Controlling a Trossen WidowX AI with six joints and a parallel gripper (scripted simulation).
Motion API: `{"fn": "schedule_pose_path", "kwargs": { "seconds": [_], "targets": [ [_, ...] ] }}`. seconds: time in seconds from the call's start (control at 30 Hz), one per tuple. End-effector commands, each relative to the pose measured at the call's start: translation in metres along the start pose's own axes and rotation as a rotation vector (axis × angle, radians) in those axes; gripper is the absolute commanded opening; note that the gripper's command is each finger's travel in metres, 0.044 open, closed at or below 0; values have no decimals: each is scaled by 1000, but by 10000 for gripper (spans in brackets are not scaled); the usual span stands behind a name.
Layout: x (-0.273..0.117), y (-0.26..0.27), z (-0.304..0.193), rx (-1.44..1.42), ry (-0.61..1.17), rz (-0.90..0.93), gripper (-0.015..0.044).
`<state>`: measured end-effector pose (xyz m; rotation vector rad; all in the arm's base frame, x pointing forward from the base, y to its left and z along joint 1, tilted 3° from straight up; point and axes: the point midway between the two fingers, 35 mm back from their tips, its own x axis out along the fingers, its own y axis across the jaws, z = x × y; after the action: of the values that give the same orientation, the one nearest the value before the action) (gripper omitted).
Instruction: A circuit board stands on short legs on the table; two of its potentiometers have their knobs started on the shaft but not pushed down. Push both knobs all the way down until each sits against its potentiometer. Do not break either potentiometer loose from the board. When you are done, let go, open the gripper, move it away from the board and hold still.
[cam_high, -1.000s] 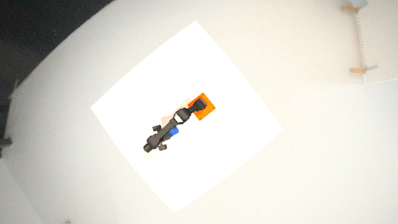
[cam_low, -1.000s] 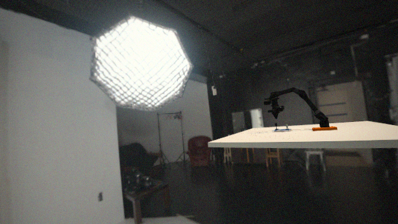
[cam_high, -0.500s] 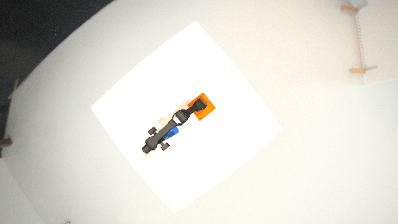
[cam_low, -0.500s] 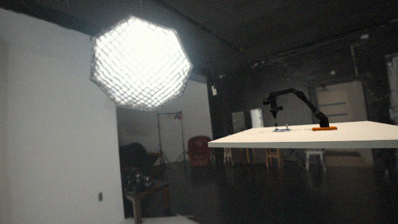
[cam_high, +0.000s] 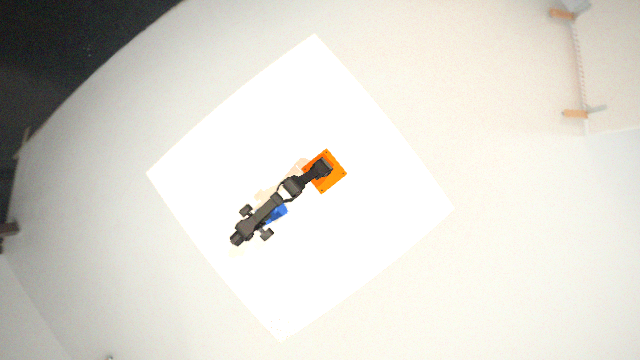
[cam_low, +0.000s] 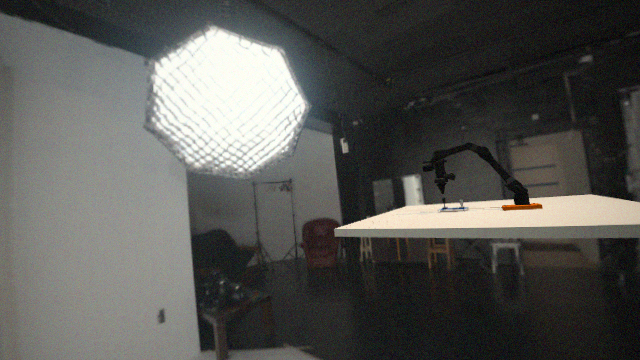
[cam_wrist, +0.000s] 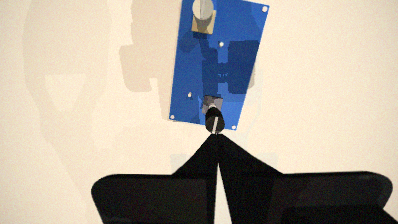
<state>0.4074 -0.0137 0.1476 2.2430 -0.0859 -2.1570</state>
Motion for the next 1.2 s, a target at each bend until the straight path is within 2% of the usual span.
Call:
{"fn": "schedule_pose_path", "kwargs": {
  "seconds": [0.0,0.4,1.17],
  "targets": [
    [4,0,0,-5,3,-4,0],
    [21,-1,0,-3,3,-3,0],
    [24,-1,0,-3,3,-3,0]
  ]
}}
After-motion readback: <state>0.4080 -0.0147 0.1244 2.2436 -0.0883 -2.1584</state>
